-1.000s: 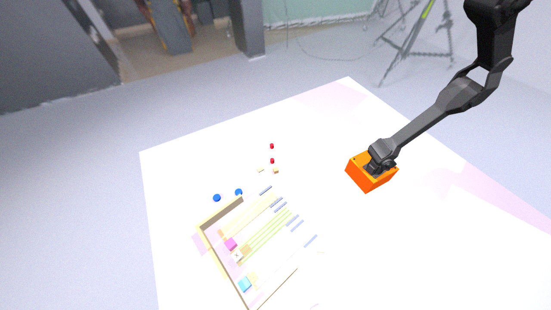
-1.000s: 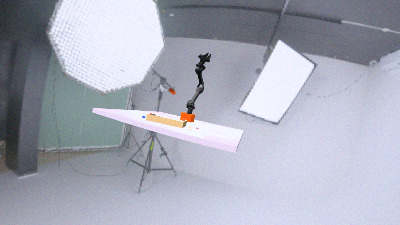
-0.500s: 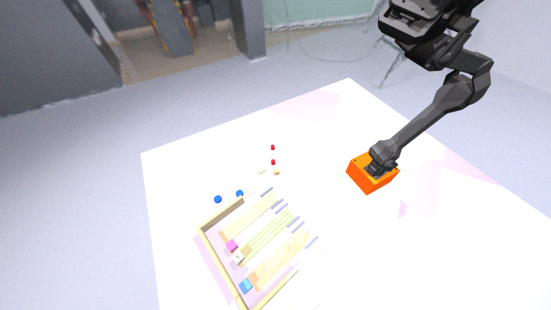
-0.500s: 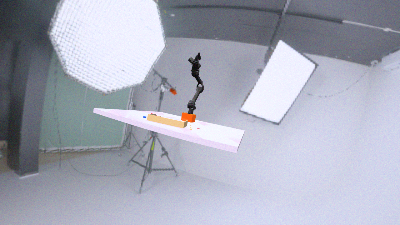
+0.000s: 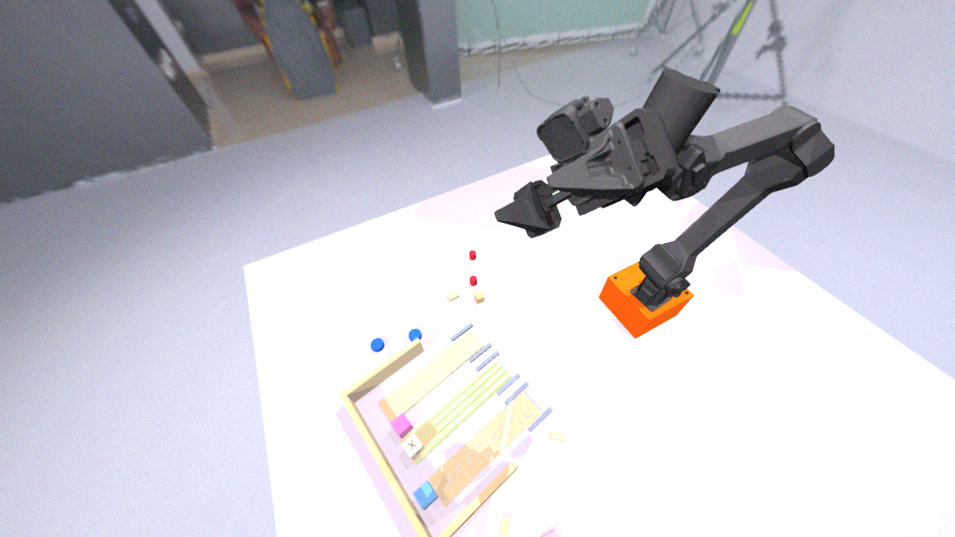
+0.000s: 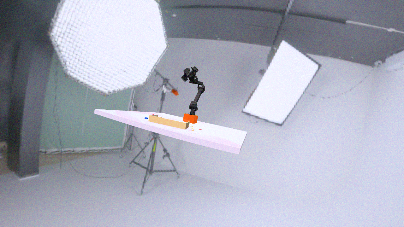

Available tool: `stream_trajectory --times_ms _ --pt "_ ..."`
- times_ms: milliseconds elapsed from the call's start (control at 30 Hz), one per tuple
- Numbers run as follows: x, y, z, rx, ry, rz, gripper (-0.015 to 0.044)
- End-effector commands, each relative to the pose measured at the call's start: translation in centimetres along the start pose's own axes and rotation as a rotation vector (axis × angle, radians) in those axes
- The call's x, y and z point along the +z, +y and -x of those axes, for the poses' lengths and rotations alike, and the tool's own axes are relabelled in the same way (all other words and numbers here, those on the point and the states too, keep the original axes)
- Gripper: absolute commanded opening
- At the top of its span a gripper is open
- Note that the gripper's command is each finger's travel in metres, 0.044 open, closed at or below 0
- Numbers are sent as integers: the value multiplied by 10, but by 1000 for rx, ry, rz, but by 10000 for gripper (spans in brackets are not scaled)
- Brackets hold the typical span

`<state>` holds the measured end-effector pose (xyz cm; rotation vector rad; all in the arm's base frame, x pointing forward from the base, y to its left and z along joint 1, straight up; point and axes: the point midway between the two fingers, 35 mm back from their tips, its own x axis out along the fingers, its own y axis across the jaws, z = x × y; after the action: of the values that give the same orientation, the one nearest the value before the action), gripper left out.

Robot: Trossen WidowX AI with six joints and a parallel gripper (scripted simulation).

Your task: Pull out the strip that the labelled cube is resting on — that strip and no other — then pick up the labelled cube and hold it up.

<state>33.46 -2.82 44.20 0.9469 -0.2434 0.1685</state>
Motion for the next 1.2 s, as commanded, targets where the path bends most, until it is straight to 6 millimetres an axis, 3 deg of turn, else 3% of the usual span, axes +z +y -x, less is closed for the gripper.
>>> stream_trajectory --times_ms 0,200,467,1167 --pt "-40 -66 4 -185 105 195 400" --pt "-94 -145 31 -384 313 476 400" --pt "-159 -233 98 -546 695 837 400" --pt "-163 -238 104 -552 727 862 400"
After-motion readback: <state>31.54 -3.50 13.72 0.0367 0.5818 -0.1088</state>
